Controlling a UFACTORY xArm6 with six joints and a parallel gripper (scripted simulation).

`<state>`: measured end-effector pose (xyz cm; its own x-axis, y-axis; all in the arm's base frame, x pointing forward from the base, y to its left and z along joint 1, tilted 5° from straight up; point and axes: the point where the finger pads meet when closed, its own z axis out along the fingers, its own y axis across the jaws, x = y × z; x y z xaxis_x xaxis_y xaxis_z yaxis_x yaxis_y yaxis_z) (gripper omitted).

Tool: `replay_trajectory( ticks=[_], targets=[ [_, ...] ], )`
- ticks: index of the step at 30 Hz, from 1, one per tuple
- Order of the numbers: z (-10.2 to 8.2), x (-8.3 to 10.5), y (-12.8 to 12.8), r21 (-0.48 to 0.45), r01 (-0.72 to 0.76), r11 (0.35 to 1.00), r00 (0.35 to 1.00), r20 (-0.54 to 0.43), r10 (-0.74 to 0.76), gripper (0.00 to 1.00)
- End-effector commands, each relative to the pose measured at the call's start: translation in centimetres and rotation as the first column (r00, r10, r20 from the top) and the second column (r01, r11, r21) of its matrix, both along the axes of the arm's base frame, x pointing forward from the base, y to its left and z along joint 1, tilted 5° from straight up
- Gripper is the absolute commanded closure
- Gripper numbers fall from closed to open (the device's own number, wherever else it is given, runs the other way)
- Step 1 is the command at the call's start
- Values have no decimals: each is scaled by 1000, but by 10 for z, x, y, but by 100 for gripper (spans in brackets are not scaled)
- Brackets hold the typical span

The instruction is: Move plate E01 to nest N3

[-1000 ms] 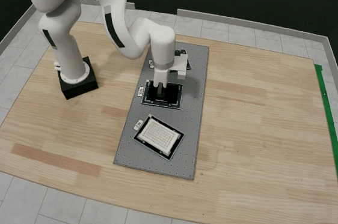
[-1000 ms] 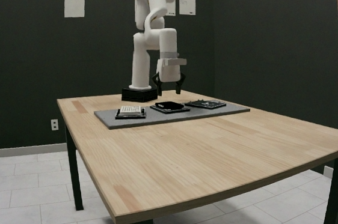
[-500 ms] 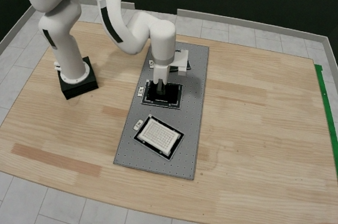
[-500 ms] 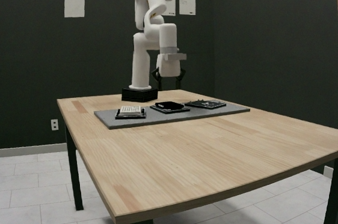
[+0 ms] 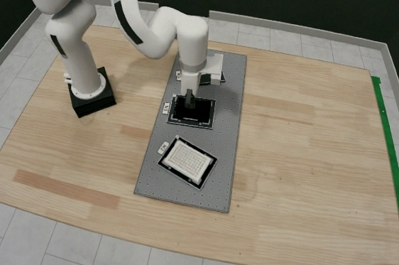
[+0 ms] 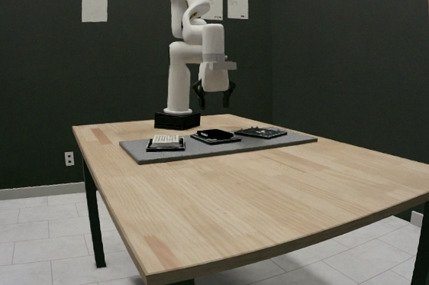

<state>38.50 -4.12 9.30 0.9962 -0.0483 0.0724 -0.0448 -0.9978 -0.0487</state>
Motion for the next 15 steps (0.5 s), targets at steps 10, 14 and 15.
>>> replay_trajectory(
  ticks=[10, 14, 15],
  targets=[
    [13, 0, -1, -1, 0, 1000, 1000, 4, 0, 0],
    [13, 0, -1, -1, 0, 1000, 1000, 4, 0, 0],
    [13, 0, -1, -1, 0, 1000, 1000, 4, 0, 0]
  ],
)
